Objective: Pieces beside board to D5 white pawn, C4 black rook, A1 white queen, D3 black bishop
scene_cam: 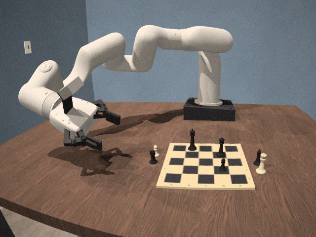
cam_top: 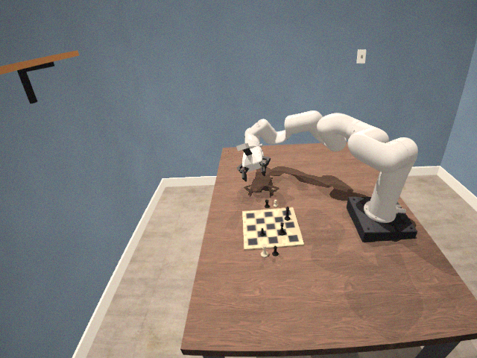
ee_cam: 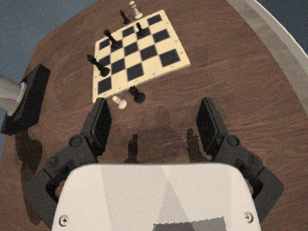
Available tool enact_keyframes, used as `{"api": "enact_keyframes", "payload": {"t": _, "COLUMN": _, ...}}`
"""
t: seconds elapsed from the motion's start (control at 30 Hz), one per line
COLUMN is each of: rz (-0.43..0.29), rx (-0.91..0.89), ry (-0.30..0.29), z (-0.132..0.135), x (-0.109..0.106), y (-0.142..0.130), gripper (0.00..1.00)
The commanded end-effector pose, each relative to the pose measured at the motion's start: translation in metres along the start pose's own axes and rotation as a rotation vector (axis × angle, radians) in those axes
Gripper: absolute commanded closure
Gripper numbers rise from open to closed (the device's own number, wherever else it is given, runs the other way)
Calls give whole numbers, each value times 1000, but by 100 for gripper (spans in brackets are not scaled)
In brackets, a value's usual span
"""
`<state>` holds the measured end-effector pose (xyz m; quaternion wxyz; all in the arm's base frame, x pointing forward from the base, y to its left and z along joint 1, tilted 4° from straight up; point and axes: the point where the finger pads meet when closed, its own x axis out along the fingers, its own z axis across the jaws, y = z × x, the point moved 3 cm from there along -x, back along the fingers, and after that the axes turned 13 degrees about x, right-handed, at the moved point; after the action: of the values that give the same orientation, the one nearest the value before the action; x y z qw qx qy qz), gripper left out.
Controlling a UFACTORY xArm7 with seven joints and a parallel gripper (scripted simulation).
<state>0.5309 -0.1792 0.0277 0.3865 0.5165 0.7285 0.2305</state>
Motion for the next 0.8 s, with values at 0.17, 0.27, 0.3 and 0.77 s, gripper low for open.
{"api": "enact_keyframes", "payload": {"t": 0.17, "rz": 40, "rx": -27, "ry": -2, "z": -3, "x": -10, "y": -11, "gripper": 0}}
{"api": "enact_keyframes", "payload": {"t": 0.27, "rz": 40, "rx": -27, "ry": -2, "z": -3, "x": -10, "y": -11, "gripper": 0}}
{"api": "enact_keyframes", "payload": {"t": 0.3, "rz": 40, "rx": -27, "ry": -2, "z": -3, "x": -10, "y": -11, "gripper": 0}}
{"api": "enact_keyframes", "payload": {"t": 0.77, "rz": 106, "rx": -79, "ry": -3, "z": -7, "x": -19, "y": -28, "gripper": 0}}
